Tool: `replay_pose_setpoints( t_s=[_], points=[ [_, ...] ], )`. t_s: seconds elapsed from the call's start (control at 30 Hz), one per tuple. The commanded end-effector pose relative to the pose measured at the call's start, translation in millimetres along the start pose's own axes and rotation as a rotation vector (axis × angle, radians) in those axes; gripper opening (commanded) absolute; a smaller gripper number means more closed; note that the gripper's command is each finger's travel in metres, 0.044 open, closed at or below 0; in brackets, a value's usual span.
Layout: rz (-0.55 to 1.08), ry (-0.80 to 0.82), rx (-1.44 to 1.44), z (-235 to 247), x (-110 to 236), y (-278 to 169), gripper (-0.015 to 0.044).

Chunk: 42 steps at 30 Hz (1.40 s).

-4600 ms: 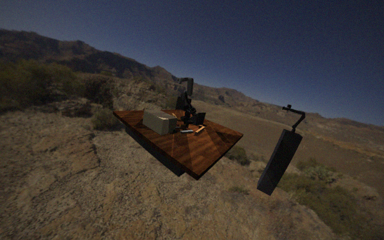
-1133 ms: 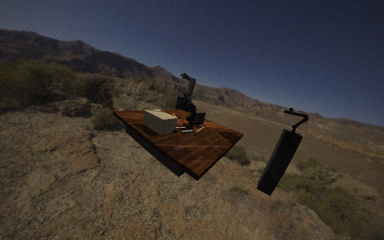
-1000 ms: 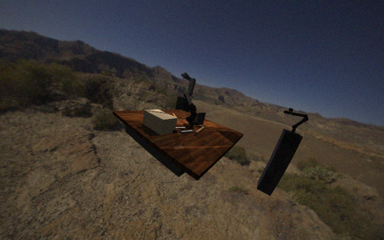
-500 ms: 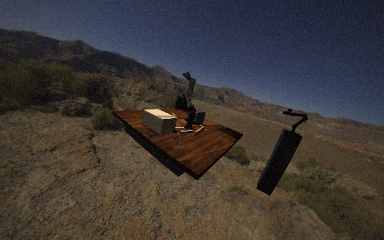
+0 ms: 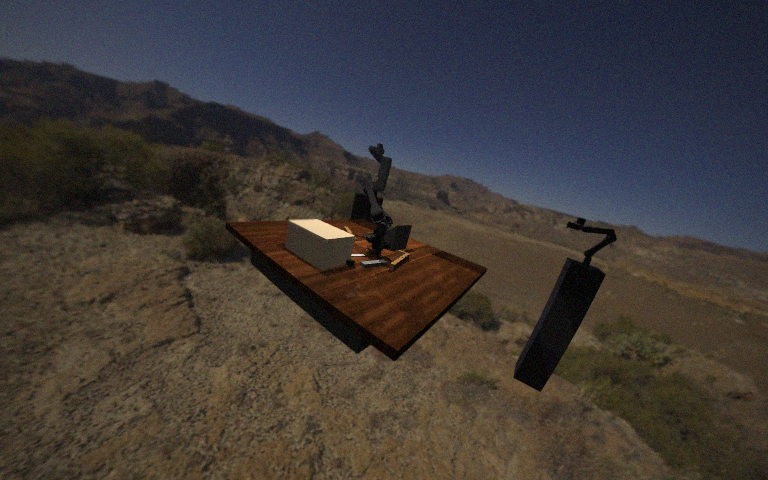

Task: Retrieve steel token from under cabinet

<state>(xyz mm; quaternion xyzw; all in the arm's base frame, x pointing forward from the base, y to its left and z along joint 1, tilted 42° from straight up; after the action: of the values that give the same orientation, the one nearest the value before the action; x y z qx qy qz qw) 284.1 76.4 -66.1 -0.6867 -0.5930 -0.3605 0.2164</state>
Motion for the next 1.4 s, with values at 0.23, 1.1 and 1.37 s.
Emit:
replay_pose_setpoints(
  t_s=[0.23,1.1,1.37],
  points=[
    [0.002,0.005,-0.005,-2,0,20,0.0000],
    [0.001,0.004,-0.006,-5,1,55,0.0000],
    [0.000,0.004,-0.006,-6,1,65,0.0000]
  ],
)
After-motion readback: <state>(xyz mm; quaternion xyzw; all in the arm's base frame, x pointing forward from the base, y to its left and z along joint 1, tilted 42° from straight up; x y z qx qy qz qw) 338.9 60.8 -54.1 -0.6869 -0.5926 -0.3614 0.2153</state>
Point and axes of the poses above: the point midway between the two fingers, 35 mm back from their tips, its own x axis back along the fingers, its own z axis across the jaws, y = z × x, the point moved 6 cm from there along x, back along the fingers, and after that the axes turned 6 degrees about x, right-handed, at the moved point
